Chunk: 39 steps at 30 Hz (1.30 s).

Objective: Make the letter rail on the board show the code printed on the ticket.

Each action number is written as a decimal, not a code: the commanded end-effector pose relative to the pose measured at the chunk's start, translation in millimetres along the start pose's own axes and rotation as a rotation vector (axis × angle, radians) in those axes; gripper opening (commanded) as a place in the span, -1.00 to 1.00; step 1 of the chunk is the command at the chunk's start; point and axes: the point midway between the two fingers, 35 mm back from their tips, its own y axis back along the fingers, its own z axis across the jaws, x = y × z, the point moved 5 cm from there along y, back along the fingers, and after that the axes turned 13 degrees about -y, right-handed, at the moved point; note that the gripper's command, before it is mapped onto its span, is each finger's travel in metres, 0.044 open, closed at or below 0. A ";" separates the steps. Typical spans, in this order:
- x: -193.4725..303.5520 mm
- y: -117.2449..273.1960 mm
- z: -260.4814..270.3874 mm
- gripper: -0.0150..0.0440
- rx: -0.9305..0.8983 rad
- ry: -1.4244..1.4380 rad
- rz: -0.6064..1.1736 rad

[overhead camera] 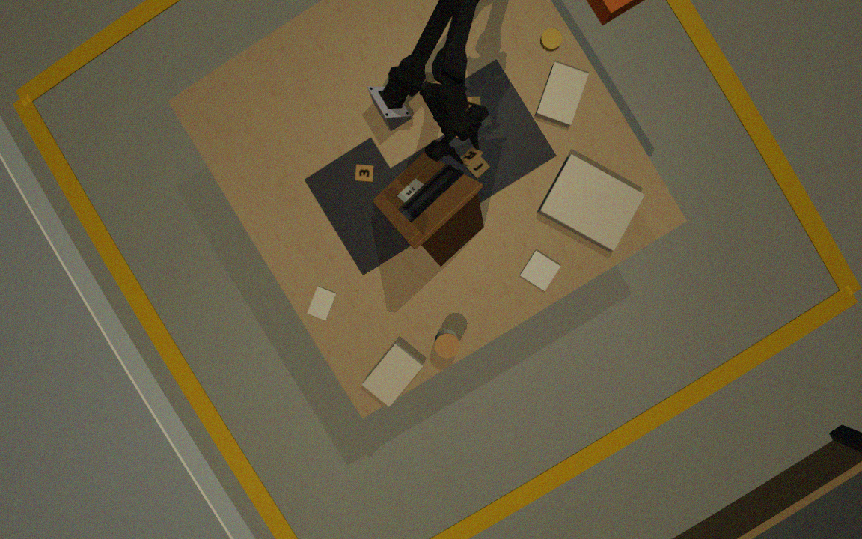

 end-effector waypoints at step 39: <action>-5.8 0.3 -20.0 -0.49 -0.004 0.008 -0.001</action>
